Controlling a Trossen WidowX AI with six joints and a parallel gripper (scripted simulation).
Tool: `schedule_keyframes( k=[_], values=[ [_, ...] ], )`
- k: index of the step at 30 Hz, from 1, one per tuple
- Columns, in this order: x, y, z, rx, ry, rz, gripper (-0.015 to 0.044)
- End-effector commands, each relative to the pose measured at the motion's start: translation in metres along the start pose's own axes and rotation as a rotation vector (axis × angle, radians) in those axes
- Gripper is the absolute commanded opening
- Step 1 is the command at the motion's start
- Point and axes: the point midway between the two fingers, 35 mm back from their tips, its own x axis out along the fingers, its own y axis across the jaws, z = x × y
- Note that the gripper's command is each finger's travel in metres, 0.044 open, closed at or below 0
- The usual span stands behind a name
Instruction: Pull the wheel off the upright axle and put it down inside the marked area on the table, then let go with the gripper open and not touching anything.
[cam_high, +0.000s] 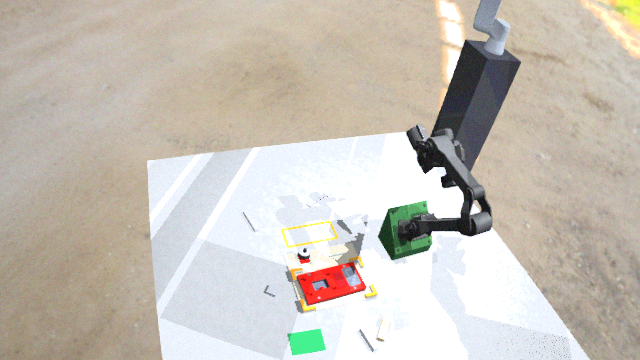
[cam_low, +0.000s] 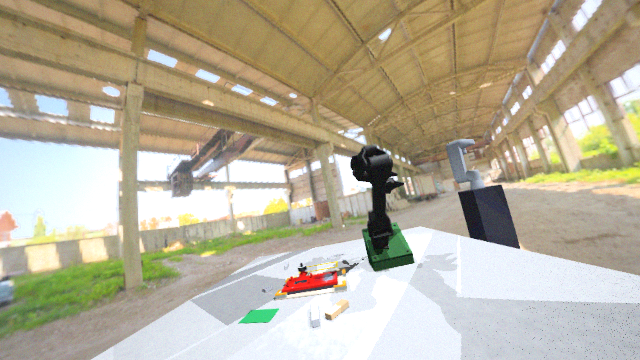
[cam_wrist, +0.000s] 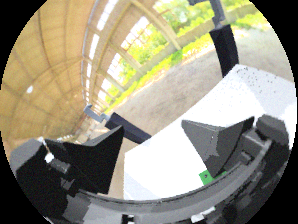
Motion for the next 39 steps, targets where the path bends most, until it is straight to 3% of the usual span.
schedule_keyframes(
  k=[1,4,21,30,39],
  values=[
    [-0.001,0.001,-0.001,-0.005,0.007,0.002,0.0374],
    [-0.018,0.012,-0.020,-0.076,0.101,0.031,0.0300],
    [-0.178,0.029,-0.147,-0.680,0.630,0.298,0.0300],
    [-0.280,-0.015,-0.214,-1.024,0.908,0.447,0.0300],
    [-0.371,-0.104,-0.261,-1.452,1.194,0.532,0.0300]
  ],
)
